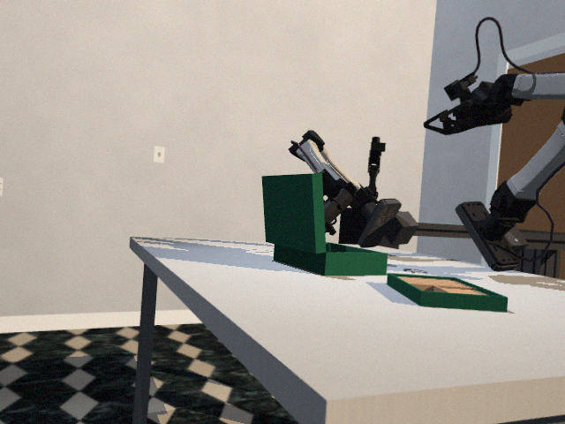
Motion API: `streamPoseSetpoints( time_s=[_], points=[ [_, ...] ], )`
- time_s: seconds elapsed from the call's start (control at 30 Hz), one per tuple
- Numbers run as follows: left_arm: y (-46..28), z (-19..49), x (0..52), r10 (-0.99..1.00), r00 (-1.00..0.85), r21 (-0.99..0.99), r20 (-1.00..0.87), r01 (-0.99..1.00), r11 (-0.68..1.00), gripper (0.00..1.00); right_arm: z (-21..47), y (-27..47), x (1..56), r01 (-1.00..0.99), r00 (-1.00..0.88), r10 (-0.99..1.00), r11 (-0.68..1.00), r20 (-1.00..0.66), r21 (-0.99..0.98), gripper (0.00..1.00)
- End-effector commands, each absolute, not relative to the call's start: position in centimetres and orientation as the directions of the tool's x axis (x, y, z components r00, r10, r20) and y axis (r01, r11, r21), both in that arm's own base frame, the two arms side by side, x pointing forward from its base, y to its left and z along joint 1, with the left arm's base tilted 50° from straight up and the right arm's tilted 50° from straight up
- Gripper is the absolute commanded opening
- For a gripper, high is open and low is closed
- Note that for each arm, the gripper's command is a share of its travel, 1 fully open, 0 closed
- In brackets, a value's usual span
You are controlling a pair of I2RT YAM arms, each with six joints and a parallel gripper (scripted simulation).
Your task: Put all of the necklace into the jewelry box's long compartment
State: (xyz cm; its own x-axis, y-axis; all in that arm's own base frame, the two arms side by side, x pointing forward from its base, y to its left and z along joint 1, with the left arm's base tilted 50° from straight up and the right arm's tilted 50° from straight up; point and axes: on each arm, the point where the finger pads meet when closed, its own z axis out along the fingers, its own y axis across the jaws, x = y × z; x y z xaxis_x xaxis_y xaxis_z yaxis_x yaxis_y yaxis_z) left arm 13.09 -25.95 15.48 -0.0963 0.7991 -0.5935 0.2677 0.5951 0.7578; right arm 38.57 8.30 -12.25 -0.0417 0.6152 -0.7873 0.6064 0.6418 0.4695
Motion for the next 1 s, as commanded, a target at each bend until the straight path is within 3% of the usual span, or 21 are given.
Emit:
streamPoseSetpoints(
  time_s=[0.0, 0.27, 0.37, 0.47, 0.57, 0.97],
  points=[
    [-26.9, 16.1, 12.9, 0.785, -0.086, 0.744, -0.614, 0.269, 0.611, 1.00, -11.4, 9.0, 39.9, 0.544, -0.028, 0.644, 0.651, -0.764, 0.529, 0.00],
    [-26.9, 16.1, 12.9, 0.785, -0.086, 0.744, -0.614, 0.269, 0.611, 1.00, -10.7, 9.3, 40.5, 0.533, -0.012, 0.653, 0.645, -0.757, 0.548, 0.00],
    [-26.9, 16.1, 12.9, 0.785, -0.086, 0.744, -0.614, 0.269, 0.611, 1.00, -9.9, 9.8, 39.6, 0.531, -0.014, 0.652, 0.647, -0.758, 0.547, 0.31],
    [-26.9, 16.1, 12.9, 0.785, -0.086, 0.744, -0.614, 0.269, 0.611, 1.00, -9.3, 10.6, 38.0, 0.531, -0.020, 0.647, 0.652, -0.762, 0.540, 0.31],
    [-26.9, 16.1, 12.9, 0.785, -0.086, 0.744, -0.614, 0.269, 0.611, 1.00, -8.9, 10.9, 37.2, 0.532, -0.020, 0.647, 0.653, -0.763, 0.540, 0.65],
    [-26.9, 15.3, 12.7, 0.795, -0.112, 0.742, -0.596, 0.300, 0.599, 1.00, -6.5, 13.6, 30.5, 0.549, -0.061, 0.608, 0.683, -0.792, 0.482, 0.65]
  ],
)
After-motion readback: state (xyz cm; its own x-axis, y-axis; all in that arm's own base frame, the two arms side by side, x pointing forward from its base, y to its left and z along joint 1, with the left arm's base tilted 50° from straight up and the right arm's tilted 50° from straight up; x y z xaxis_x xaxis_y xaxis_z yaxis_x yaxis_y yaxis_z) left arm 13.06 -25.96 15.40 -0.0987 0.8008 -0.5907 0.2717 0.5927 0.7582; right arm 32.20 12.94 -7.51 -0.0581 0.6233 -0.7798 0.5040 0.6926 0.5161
